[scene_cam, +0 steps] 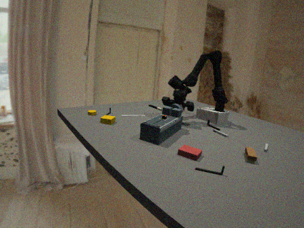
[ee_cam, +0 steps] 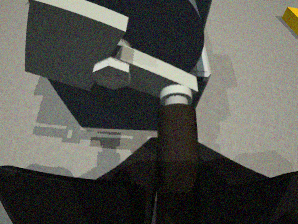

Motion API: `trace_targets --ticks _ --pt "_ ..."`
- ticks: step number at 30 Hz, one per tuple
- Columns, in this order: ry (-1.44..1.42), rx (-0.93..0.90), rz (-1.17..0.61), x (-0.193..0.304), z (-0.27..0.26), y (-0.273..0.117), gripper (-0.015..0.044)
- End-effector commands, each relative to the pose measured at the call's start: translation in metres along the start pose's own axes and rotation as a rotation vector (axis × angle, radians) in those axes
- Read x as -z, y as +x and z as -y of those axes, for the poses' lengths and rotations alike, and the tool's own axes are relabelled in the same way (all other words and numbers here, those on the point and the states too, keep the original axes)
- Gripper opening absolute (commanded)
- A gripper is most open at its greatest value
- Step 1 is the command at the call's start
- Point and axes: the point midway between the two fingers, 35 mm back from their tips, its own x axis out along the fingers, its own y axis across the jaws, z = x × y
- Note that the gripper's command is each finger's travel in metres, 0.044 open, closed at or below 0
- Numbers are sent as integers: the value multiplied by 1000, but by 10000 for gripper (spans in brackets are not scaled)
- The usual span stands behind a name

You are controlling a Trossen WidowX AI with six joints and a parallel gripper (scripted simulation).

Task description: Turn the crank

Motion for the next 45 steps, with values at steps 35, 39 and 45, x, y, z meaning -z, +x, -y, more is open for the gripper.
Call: trace_targets --ticks 35,39,45 --pt "0 0 -1 0 0 0 0" --pt "0 0 -1 0 0 0 0" --pt "0 0 -1 0 0 0 53"
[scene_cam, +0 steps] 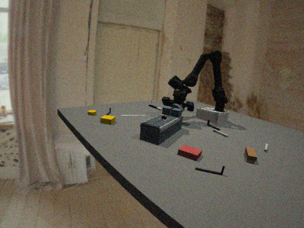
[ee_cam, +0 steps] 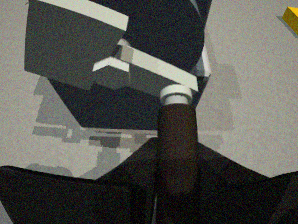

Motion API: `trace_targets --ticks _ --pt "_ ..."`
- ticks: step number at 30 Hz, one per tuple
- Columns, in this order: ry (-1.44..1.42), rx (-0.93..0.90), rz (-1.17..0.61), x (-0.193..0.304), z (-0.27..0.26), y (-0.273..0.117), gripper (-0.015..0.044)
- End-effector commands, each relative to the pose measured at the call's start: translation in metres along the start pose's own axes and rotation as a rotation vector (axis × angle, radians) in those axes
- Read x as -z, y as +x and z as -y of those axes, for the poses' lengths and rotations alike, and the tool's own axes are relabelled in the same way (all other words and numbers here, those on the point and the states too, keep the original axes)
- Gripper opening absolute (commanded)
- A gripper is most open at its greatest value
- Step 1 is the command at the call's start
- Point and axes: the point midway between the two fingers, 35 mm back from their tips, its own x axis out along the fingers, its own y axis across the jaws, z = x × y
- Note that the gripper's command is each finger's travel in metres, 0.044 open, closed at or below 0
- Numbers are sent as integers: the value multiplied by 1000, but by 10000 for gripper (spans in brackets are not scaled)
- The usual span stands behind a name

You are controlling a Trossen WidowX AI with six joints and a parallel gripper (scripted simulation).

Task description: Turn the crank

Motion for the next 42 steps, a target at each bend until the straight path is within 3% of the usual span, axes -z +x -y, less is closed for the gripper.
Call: trace_targets --ticks 1,15,31,42 --pt "0 0 0 0 0 0 79" --pt "0 0 0 0 0 0 440" --pt "0 -1 1 -40 1 -38 440" --pt "-2 -5 1 -103 2 -99 440"
